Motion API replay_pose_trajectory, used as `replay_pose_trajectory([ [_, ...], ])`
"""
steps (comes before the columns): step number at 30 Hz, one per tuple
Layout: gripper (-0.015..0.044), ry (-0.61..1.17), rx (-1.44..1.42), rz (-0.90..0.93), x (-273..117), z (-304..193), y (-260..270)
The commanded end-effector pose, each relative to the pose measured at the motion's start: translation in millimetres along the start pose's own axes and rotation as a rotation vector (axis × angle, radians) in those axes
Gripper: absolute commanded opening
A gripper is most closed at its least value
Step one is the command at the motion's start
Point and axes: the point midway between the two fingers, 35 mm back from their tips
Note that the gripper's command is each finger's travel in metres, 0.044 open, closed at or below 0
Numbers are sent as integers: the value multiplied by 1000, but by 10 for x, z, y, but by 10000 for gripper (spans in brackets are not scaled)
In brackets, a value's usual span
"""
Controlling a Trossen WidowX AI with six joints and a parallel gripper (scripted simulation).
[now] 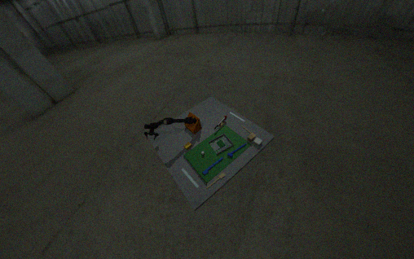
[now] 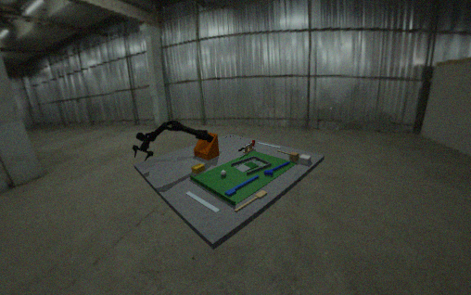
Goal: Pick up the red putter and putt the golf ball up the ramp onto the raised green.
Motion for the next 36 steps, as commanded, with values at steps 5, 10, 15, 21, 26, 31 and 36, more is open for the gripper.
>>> replay_pose_trajectory([
  [5, 440, -102, 122, 87, 800, 621, 483],
  [10, 440, -159, 187, 151, 1200, 1077, 822],
  [15, 440, -210, 246, 222, 1514, 1579, 1189],
  [21, 440, -265, 308, 316, 1768, 2223, 1659],
  [26, 440, -305, 350, 400, 1873, 2784, 2069],
  [31, 440, -336, 381, 478, 1882, 3286, 2438],
  [36, 440, -367, 380, 569, 1823, 3786, 2873],
])
Point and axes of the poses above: the point midway between the two fingers, 35 mm back from their tips, its own x axis out along the fingers, its own y axis across the jaws, z = x × y, and after that the axes turned 2 degrees about -x, right-handed
